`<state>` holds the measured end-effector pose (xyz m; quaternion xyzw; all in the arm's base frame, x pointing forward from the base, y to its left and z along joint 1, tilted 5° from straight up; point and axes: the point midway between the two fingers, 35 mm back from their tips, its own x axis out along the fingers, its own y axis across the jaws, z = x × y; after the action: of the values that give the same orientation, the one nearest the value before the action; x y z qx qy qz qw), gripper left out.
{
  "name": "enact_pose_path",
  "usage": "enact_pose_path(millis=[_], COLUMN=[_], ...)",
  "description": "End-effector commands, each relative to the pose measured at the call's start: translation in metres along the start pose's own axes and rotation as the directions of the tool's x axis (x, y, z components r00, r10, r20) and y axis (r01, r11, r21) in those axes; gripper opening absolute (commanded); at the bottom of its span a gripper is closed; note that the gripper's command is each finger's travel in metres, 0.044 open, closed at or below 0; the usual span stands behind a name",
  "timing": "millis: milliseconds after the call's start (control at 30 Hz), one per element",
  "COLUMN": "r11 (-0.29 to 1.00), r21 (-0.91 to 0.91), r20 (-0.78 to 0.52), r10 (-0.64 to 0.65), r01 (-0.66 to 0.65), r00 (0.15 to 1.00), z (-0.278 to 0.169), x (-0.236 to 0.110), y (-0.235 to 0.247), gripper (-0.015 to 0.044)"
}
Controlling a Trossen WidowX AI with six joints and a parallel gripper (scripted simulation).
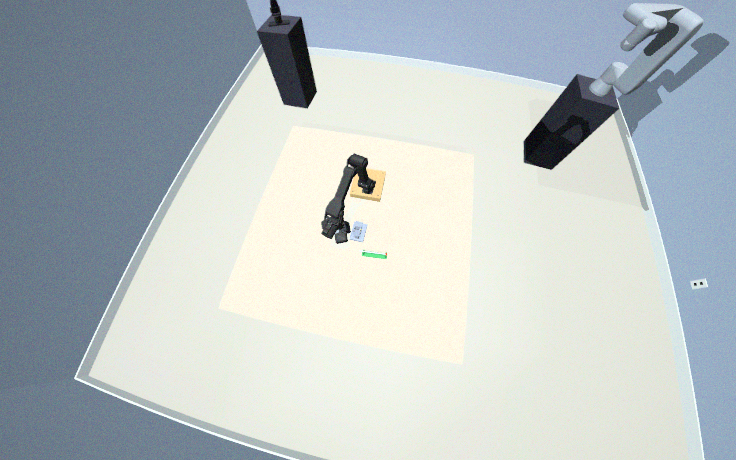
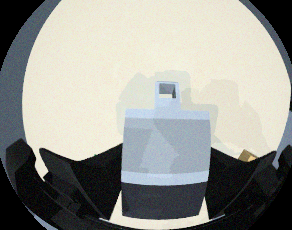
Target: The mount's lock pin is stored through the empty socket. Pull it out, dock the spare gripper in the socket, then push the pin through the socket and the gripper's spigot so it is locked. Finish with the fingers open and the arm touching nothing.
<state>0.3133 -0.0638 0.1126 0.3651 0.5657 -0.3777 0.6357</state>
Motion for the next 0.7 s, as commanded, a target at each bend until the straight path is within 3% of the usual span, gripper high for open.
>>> enact_pose_path(millis=[0, 667], r11=[1.0, 0.984], r21=[-0.001, 0.049], r20=[-0.083, -0.445], r10=[0.023, 0.177], r01=[-0.023, -0.174], r00=[0.996, 0.878], z=[-0.009, -0.053], x=[-0.002, -0.017], y=[-0.009, -0.037], gripper=[0.0, 0.0])
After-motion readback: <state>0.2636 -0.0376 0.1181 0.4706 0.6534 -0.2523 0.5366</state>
